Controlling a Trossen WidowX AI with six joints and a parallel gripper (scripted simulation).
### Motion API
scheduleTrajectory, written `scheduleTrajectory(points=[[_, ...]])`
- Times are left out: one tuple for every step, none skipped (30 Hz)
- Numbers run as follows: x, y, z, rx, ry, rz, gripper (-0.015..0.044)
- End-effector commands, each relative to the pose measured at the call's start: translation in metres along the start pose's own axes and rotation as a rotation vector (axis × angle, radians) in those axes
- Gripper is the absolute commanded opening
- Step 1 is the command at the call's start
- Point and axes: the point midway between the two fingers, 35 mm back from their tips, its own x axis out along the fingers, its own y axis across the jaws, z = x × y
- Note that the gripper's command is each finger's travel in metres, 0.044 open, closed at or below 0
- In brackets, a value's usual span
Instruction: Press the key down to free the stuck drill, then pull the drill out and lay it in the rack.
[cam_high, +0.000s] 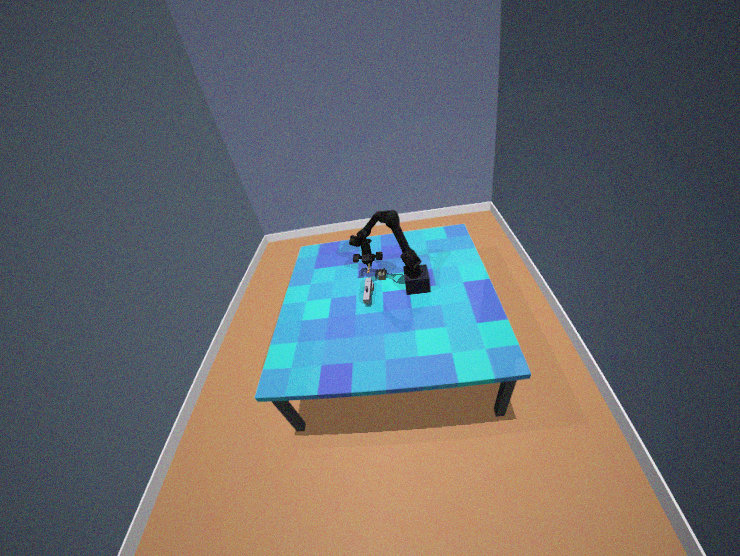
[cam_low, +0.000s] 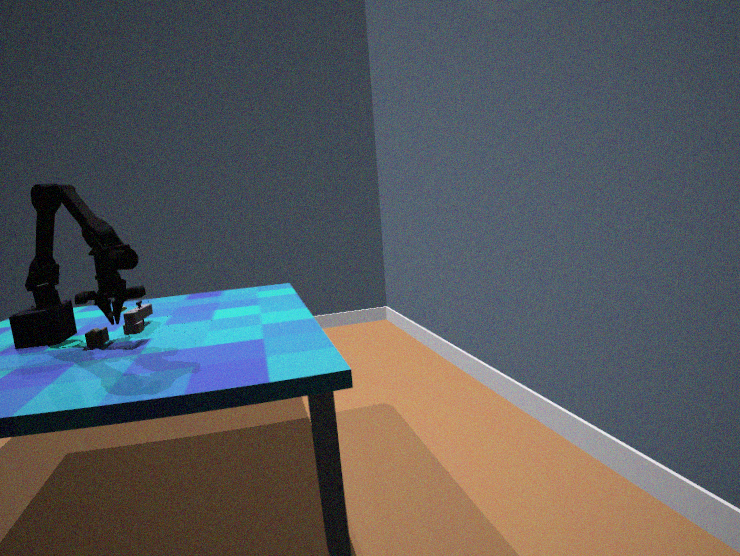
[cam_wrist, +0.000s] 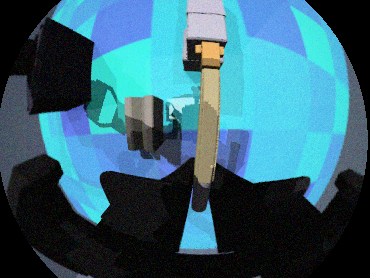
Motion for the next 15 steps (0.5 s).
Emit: scheduleTrajectory(points=[[-0.003, 0.000, -0.001, 0.004, 0.003, -0.001, 0.0000], [-0.004, 0.000, -0.001, 0.004, 0.003, -0.001, 0.0000], [-0.004, 0.000, -0.001, 0.004, 0.003, -0.001, 0.0000], [-0.005, 0.000, -0.001, 0.004, 0.003, -0.001, 0.0000], [-0.005, 0.000, -0.001, 0.004, 0.003, -0.001, 0.0000], [-0.005, 0.000, -0.001, 0.004, 0.003, -0.001, 0.0000], [-0.005, 0.001, -0.001, 0.004, 0.003, -0.001, 0.0000], [-0.004, 0.003, -0.002, 0.004, 0.003, 0.000, 0.0000], [-0.004, 0.005, -0.002, 0.004, 0.003, 0.000, 0.0000], [-0.004, 0.008, -0.002, 0.004, 0.003, 0.000, 0.0000], [-0.004, 0.009, -0.003, 0.004, 0.003, 0.000, 0.0000], [-0.003, 0.011, -0.003, 0.004, 0.003, 0.000, 0.0000], [-0.003, 0.013, -0.003, 0.004, 0.003, 0.000, 0.0000], [-0.003, 0.014, -0.004, 0.004, 0.003, 0.000, 0.0000], [-0.003, 0.016, -0.004, 0.004, 0.004, 0.001, 0.0000]])
